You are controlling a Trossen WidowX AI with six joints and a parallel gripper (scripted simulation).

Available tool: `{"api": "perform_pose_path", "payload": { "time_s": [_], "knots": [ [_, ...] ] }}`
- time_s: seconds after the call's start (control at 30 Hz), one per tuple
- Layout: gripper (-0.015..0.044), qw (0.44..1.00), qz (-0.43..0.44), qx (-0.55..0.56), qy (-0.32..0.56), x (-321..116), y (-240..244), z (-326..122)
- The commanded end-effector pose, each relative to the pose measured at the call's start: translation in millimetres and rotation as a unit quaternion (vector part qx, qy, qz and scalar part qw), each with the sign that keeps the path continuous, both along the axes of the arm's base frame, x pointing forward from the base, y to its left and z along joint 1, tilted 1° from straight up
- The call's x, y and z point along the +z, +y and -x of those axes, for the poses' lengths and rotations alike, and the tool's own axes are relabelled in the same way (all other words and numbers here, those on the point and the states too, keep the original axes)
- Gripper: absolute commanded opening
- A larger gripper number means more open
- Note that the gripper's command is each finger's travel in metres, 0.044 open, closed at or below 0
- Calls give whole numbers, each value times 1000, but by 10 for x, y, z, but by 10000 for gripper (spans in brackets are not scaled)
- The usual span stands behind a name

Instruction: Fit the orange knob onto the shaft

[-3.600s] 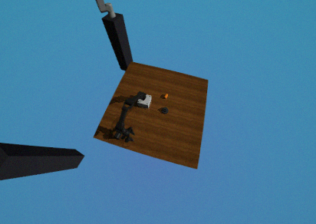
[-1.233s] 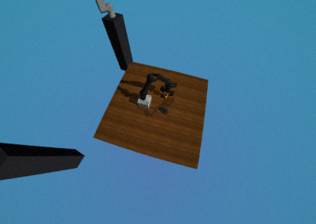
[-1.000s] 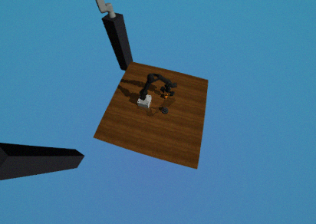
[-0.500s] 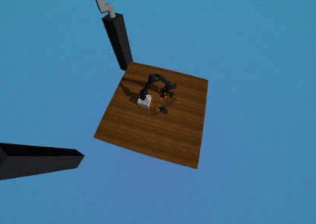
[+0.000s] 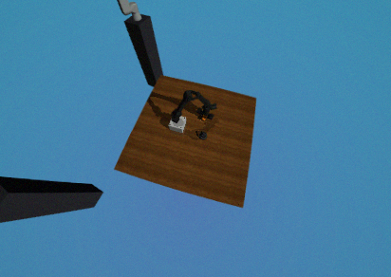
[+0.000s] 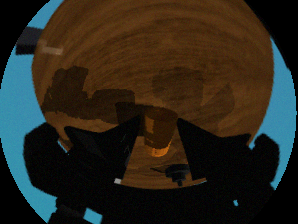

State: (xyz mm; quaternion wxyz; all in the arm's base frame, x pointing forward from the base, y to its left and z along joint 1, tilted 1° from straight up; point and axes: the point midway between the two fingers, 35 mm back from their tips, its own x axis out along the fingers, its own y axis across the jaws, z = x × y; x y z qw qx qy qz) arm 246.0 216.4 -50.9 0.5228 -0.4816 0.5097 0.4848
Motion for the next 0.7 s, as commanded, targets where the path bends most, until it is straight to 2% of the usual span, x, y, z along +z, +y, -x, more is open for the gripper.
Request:
{"api": "perform_pose_path", "payload": {
  "time_s": [0.0, 0.13, 0.43, 0.67],
  "knots": [
    [240, 1000, 1, 1, -1, -6, -4, 0],
    [240, 1000, 1, 1, -1, -6, -4, 0],
    [180, 1000, 1, 1, -1, -6, -4, 0],
    [180, 1000, -23, 0, -2, 16, -25, 0]
  ]
}}
